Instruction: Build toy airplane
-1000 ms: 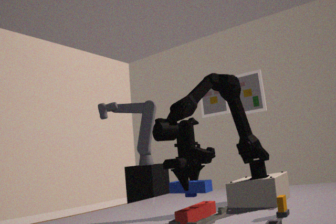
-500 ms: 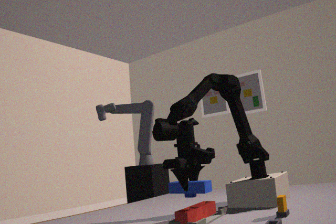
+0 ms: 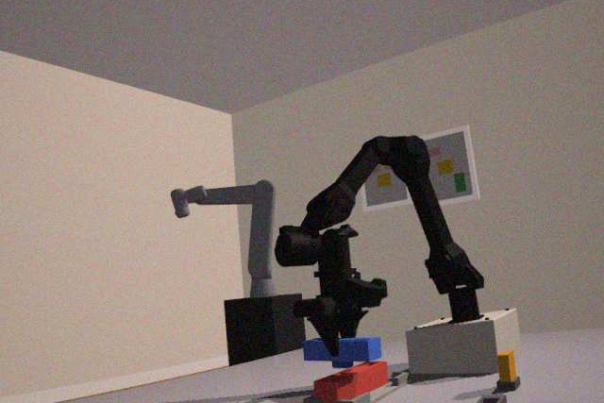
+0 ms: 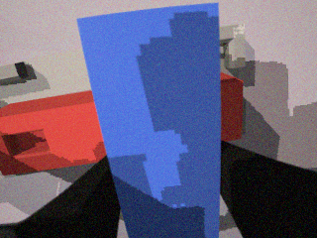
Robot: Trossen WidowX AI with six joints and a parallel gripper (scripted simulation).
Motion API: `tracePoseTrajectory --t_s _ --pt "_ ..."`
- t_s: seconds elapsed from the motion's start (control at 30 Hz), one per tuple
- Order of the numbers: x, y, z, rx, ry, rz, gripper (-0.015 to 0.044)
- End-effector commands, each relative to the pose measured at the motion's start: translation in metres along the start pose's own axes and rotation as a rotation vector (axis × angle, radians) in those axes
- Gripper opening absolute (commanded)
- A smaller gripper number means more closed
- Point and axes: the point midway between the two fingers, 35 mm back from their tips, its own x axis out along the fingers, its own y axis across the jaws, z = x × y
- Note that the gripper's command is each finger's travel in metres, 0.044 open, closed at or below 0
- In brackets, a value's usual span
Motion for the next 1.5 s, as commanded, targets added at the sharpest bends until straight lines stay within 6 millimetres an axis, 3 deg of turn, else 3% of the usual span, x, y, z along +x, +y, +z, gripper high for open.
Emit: tracePoseTrajectory --t_s 0.0,0.5,0.63,0.8,1.3,1.47 --pt "0.0083 0.0021 0.0012 -0.006 -0.005 0.011 0.0197" --pt "0.0152 0.0021 0.0010 0.000 -0.003 0.008 0.0210" --pt "0.0152 0.0021 0.0010 0.000 -0.003 0.008 0.0183" --pt "0.0152 0.0021 0.0010 0.000 -0.003 0.008 0.0052" --pt "0.0152 0.0021 0.0010 0.000 -0.003 0.008 0.0440" --pt "0.0152 0.0021 0.0010 0.000 -0.003 0.008 0.0440"
